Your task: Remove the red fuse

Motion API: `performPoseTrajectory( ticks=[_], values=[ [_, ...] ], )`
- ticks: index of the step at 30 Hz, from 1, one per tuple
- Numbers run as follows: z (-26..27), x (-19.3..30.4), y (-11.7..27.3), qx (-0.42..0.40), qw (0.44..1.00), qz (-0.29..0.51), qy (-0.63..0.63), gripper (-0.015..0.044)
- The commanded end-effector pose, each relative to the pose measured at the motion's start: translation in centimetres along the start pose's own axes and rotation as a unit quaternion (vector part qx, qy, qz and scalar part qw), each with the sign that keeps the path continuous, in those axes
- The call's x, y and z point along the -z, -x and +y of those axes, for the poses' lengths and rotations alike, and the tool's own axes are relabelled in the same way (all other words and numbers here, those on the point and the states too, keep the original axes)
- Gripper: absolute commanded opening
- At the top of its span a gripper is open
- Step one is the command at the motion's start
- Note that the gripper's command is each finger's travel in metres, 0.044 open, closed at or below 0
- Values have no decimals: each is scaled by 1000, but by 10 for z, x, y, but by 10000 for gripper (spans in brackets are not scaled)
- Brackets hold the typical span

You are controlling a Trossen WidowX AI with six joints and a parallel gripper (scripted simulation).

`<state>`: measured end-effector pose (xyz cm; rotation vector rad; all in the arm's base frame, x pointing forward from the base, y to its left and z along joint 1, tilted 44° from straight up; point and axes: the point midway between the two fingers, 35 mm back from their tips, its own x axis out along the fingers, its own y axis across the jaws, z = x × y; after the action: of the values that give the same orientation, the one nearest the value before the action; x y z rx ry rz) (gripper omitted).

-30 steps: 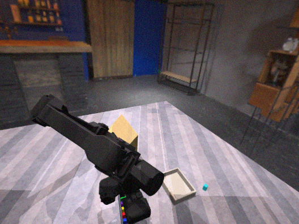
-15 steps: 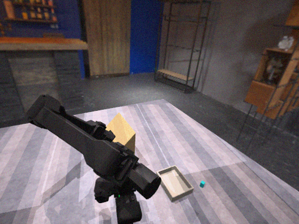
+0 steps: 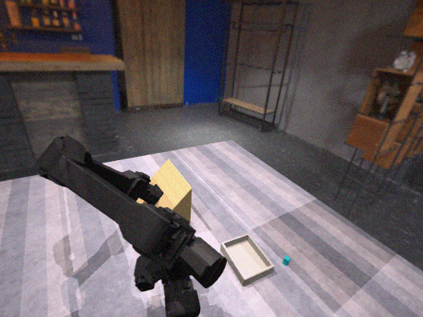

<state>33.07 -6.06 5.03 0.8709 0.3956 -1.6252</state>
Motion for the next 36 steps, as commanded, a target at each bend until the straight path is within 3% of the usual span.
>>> performPoseTrajectory(
  ticks=[1, 36],
  values=[
    [-1, 0, -6, 1, 1000, -3, 5, 71],
    [-2, 0, -25, 1, 1000, -4, 5, 71]
  ],
)
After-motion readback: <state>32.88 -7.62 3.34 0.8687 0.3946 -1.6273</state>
